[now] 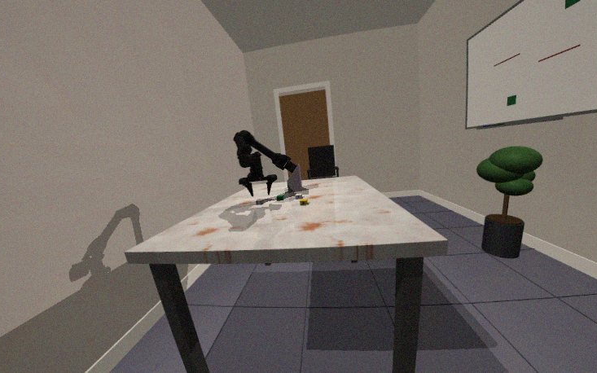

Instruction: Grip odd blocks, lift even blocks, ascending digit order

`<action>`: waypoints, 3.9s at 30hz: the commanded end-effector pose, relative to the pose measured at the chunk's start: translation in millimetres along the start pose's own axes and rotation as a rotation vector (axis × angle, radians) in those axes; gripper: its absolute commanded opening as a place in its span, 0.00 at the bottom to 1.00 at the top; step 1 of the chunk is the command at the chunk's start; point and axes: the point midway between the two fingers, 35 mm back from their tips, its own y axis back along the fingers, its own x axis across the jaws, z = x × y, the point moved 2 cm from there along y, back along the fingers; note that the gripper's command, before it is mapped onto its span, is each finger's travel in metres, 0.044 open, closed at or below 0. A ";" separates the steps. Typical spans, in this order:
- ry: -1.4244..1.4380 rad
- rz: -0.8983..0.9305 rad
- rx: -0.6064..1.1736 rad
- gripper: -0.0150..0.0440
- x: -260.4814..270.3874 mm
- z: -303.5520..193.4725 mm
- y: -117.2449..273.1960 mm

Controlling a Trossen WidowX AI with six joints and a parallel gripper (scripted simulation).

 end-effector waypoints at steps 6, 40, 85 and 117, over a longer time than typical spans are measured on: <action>-0.014 -0.001 -0.001 0.67 -2.1 2.6 76.0; -0.018 0.006 -0.004 0.46 215.2 72.8 88.0; -0.019 0.000 -0.005 0.80 214.6 73.1 -29.7; -0.019 0.000 -0.005 0.46 214.6 73.1 -29.7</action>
